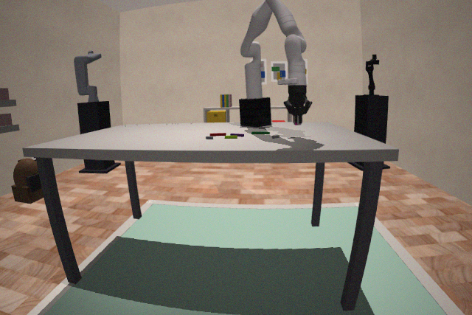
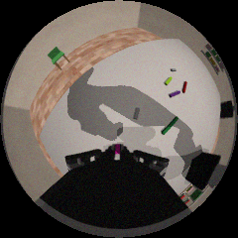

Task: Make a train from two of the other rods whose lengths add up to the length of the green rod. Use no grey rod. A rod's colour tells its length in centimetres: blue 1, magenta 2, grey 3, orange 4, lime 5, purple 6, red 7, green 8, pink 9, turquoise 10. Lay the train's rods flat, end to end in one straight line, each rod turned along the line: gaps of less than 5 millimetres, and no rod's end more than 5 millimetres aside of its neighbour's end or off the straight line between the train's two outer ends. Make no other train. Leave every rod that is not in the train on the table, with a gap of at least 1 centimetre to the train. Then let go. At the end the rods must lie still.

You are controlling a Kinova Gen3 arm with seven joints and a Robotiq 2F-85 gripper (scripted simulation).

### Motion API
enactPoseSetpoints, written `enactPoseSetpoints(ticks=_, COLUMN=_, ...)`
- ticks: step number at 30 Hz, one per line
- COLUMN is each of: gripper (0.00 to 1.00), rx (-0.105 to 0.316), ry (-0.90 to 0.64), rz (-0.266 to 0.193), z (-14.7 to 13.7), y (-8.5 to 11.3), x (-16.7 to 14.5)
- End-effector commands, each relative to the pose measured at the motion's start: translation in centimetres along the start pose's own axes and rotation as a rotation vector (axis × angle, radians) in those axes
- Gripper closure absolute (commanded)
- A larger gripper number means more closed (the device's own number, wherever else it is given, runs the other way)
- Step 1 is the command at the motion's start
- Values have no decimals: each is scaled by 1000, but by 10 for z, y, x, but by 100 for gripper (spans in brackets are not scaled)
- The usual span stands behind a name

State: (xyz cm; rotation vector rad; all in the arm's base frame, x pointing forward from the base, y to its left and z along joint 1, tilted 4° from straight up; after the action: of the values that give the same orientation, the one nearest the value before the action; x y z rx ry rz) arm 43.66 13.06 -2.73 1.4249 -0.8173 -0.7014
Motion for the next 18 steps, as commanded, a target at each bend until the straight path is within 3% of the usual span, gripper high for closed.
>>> enactPoseSetpoints(ticks=1, gripper=95, rx=-18, ry=6, rz=-5, z=4, y=-18, x=-4)
enactPoseSetpoints(ticks=10, gripper=95, rx=-18, ry=6, rz=-5, z=4, y=-34, x=-4)
enactPoseSetpoints(ticks=18, gripper=95, rx=-18, ry=6, rz=-5, z=4, y=-36, x=-4)
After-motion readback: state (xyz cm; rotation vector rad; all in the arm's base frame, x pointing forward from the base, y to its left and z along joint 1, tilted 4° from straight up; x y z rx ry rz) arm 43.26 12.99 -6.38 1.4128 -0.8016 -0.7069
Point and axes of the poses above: the point where the finger pads meet when closed, its own y axis back along the fingers, its own z axis across the jaws, x = y × z, the point moved 5 cm from there along y, back along the fingers, and after that the axes turned 5 degrees about -y, right-handed, at the moved point
